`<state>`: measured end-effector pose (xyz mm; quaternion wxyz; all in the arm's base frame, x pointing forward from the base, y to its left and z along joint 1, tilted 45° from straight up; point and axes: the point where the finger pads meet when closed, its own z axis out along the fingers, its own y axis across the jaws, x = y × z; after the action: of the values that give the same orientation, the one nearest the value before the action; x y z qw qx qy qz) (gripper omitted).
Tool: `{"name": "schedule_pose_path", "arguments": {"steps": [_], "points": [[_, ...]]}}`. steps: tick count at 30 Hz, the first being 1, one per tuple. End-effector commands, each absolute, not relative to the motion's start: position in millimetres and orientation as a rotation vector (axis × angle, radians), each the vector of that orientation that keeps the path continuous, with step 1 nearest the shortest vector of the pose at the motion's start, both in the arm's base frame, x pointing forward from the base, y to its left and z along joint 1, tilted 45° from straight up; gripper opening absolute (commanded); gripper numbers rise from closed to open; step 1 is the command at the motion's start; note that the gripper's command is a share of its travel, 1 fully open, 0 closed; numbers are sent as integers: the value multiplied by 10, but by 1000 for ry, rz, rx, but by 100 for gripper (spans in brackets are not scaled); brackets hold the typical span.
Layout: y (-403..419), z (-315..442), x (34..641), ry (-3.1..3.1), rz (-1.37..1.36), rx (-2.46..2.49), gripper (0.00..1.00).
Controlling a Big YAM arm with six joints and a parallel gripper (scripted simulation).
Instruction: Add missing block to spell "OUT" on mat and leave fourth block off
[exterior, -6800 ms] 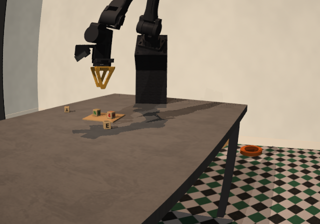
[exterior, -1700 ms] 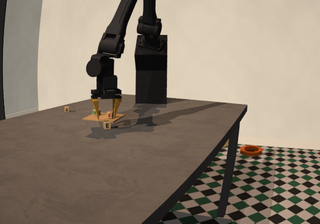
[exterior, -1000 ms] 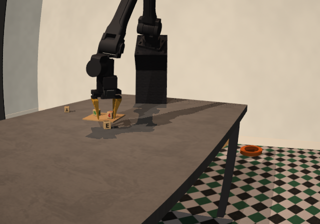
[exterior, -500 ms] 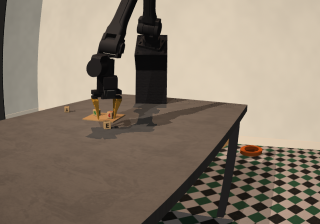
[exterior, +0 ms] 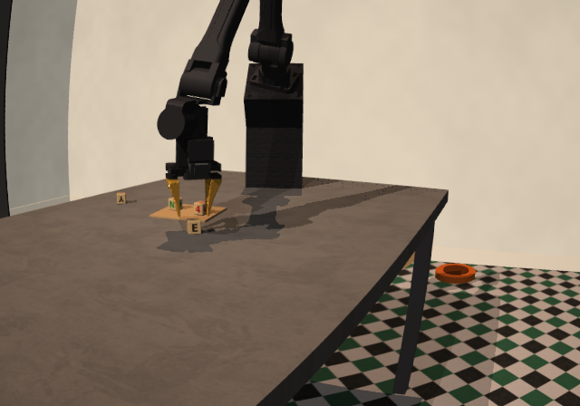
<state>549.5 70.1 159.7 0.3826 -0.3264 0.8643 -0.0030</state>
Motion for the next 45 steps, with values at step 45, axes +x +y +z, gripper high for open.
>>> {"name": "schedule_pose_path", "arguments": {"steps": [45], "points": [[872, 1612, 5763, 2157, -11, -823, 58]]}}
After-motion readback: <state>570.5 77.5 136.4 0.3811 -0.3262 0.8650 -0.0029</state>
